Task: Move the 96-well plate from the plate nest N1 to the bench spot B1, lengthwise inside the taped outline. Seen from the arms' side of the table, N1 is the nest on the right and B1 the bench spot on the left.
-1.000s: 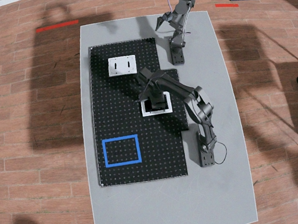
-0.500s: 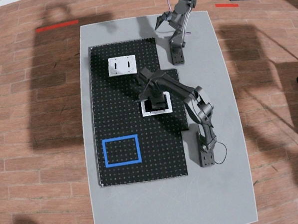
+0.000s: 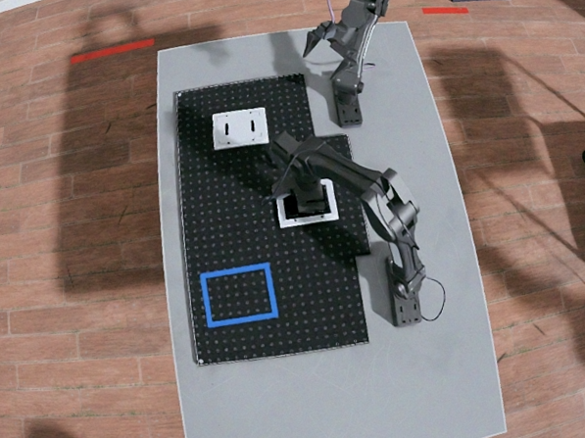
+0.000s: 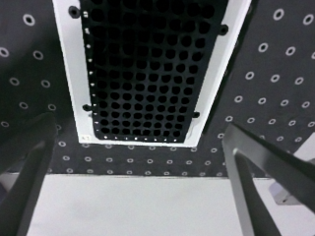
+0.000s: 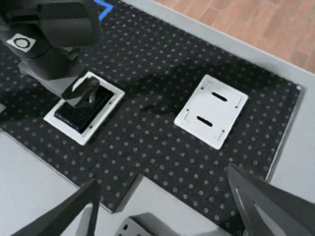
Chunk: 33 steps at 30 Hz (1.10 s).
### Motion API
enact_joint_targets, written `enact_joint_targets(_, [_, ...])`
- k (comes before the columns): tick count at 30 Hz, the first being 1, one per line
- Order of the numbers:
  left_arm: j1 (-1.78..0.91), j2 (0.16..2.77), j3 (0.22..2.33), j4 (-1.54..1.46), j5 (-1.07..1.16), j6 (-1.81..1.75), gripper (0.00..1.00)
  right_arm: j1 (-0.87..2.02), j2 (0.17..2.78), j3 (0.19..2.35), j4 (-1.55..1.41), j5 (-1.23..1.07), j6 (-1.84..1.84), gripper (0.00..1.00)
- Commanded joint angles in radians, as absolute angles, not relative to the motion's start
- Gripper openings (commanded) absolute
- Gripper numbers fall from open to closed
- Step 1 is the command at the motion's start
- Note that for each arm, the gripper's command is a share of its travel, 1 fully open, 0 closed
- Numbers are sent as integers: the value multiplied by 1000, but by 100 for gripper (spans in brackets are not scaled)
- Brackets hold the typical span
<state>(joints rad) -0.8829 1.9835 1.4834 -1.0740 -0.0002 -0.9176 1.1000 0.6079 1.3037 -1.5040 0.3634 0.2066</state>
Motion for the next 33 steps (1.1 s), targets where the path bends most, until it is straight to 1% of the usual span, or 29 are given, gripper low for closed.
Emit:
enact_joint_targets(1, [-880,1980,1500,-1076,0,-920,100,1082,594,1337,-1514,375,206,100])
enact_joint_targets(33, [-871,2013,1458,-1009,0,-918,100,989,594,1337,-1504,382,207,100])
